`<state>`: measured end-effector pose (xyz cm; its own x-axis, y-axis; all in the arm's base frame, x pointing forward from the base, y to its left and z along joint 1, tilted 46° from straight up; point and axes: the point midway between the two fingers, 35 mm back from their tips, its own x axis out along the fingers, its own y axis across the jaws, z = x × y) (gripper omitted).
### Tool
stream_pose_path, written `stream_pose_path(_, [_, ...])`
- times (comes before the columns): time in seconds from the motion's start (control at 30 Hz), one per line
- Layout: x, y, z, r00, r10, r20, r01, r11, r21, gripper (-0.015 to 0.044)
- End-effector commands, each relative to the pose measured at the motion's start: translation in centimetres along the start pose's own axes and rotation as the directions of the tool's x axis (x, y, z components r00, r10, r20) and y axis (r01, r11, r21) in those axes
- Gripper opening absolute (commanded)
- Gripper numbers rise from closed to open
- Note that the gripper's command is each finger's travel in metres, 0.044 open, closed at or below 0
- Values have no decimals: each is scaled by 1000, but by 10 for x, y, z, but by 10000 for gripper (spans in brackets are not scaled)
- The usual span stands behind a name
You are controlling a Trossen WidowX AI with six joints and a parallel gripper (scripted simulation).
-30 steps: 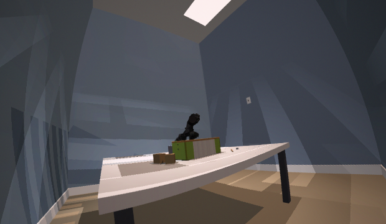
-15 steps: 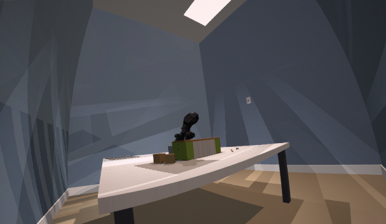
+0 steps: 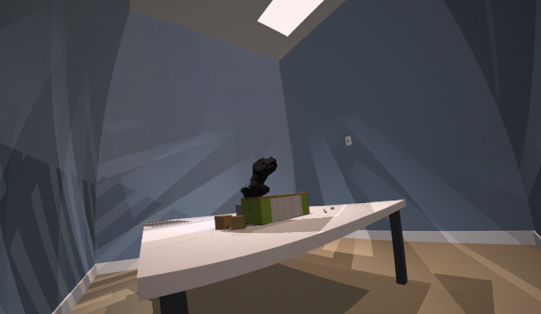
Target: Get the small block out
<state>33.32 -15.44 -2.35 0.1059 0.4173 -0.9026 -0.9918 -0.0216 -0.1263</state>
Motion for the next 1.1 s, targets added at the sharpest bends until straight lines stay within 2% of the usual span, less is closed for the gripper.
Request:
stream_pose_path(0.0, [-12, 0, -8, 1000, 3, -2, -3, 1000, 1, 400])
stream_pose_path(0.17, [-54, 1, -20, 1000, -2, -4, 2, 1000, 5, 400])
stream_pose_path(0.3, [-52, 0, -22, 1000, -14, -10, 14, 1000, 13, 400])
stream_pose_path(0.33, [-52, 0, -23, 1000, -15, -9, 16, 999, 31, 374])
stream_pose_path(0.43, [-52, 2, -26, 999, -31, 13, 27, 960, 279, 295])
stream_pose_path(0.5, [-51, 4, -29, 998, -46, 31, 25, 877, 479, 285])
stream_pose_path(0.63, [-51, 9, -34, 995, -77, 66, -7, 596, 803, 285])
stream_pose_path(0.77, [-49, 16, -42, 989, -105, 100, -78, 199, 977, 285])
stream_pose_path(0.87, [-47, 21, -47, 984, -128, 125, -141, -125, 982, 285])
stream_pose_path(0.97, [-46, 25, -51, 977, -153, 149, -201, -429, 880, 285])
stream_pose_path(1.07, [-46, 27, -53, 970, -175, 169, -242, -624, 743, 285])
